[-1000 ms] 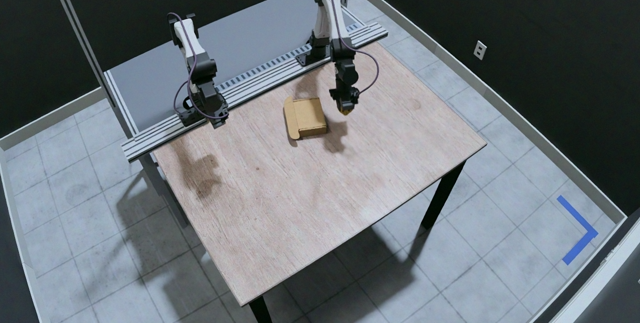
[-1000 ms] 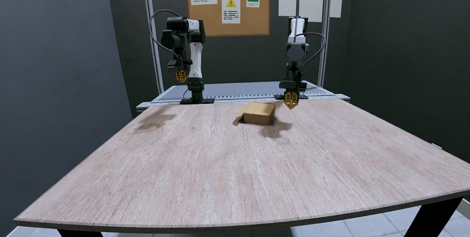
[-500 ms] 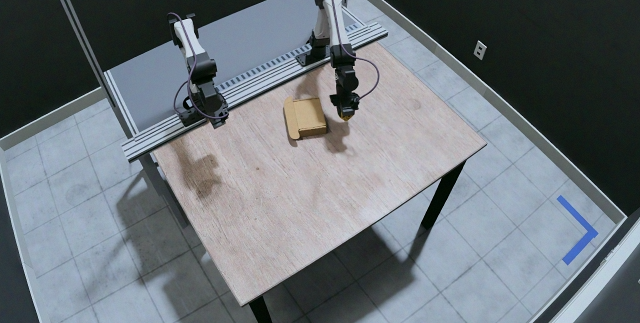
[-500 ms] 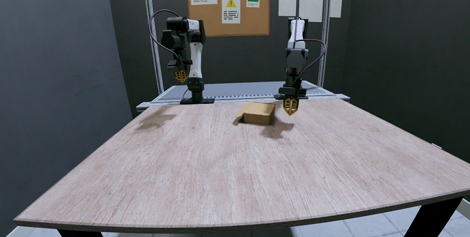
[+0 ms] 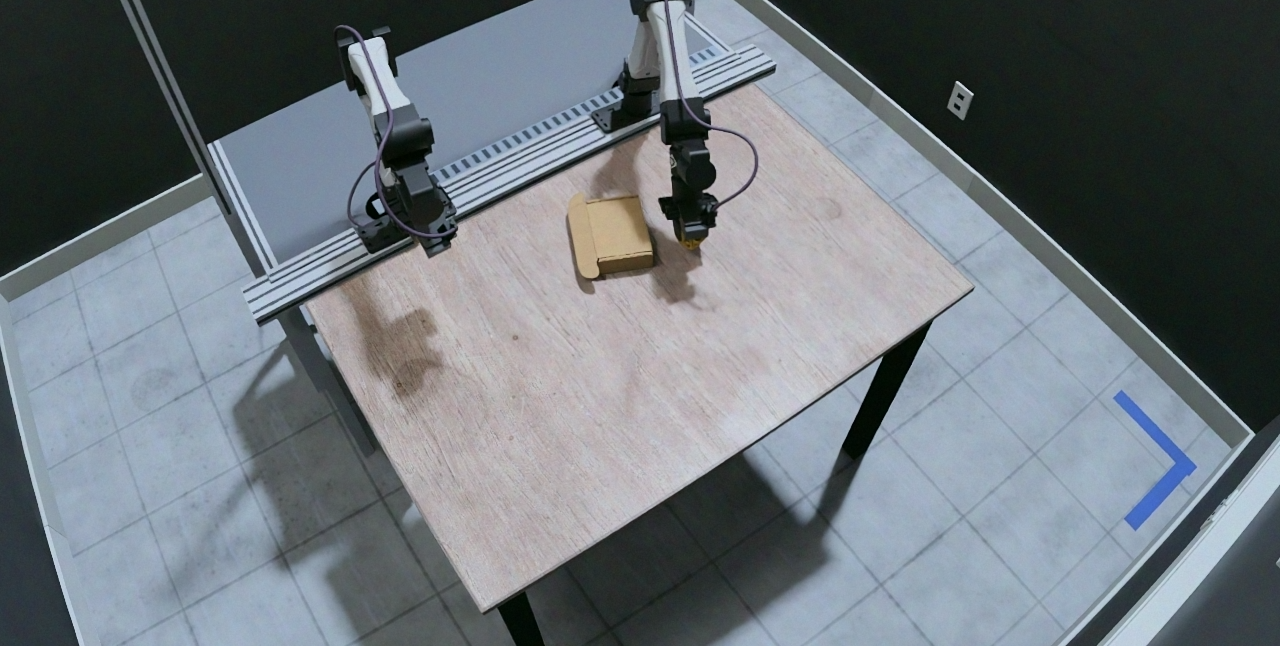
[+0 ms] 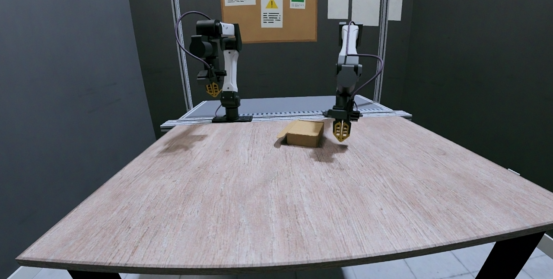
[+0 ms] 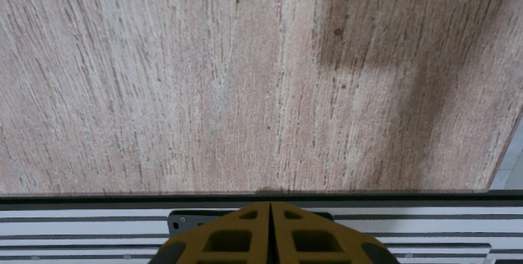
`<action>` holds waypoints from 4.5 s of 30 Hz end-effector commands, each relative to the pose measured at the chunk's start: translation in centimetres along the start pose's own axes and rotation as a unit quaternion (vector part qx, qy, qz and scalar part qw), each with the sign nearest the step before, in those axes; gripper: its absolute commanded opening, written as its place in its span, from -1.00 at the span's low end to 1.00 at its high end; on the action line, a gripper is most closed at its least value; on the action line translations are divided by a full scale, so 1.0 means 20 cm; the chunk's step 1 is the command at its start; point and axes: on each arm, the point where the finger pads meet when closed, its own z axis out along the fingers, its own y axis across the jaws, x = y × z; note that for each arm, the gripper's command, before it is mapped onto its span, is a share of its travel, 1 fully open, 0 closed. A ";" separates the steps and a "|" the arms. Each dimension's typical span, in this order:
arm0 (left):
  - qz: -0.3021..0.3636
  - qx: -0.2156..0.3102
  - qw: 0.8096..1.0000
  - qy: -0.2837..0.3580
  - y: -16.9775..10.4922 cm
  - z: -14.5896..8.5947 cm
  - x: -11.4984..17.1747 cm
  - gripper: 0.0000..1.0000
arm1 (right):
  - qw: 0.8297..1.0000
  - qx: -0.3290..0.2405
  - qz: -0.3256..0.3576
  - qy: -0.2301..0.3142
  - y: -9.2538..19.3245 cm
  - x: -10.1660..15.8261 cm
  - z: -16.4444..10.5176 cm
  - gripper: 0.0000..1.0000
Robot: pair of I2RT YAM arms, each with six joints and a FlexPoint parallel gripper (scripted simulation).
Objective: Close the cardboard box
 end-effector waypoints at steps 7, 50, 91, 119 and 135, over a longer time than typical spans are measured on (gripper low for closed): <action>0.003 0.005 1.000 -0.002 -0.01 0.10 0.04 -1.00 | 1.000 -0.001 -0.002 -0.004 0.00 0.00 -0.01 -1.00; 0.001 0.000 1.000 -0.005 -0.14 0.11 0.03 -1.00 | 1.000 -0.001 -0.002 -0.004 0.00 0.00 -0.01 -1.00; 0.022 0.015 1.000 -0.008 -0.26 0.09 -0.02 -1.00 | 1.000 -0.001 -0.002 -0.004 0.00 0.00 -0.01 -1.00; 0.081 0.049 0.995 -0.009 -0.33 0.12 -0.07 -1.00 | 1.000 -0.001 -0.002 -0.004 0.00 0.00 -0.01 -1.00; 0.095 0.056 0.994 -0.008 -0.35 0.13 -0.07 -1.00 | 1.000 -0.001 -0.002 -0.004 0.00 0.00 -0.01 -1.00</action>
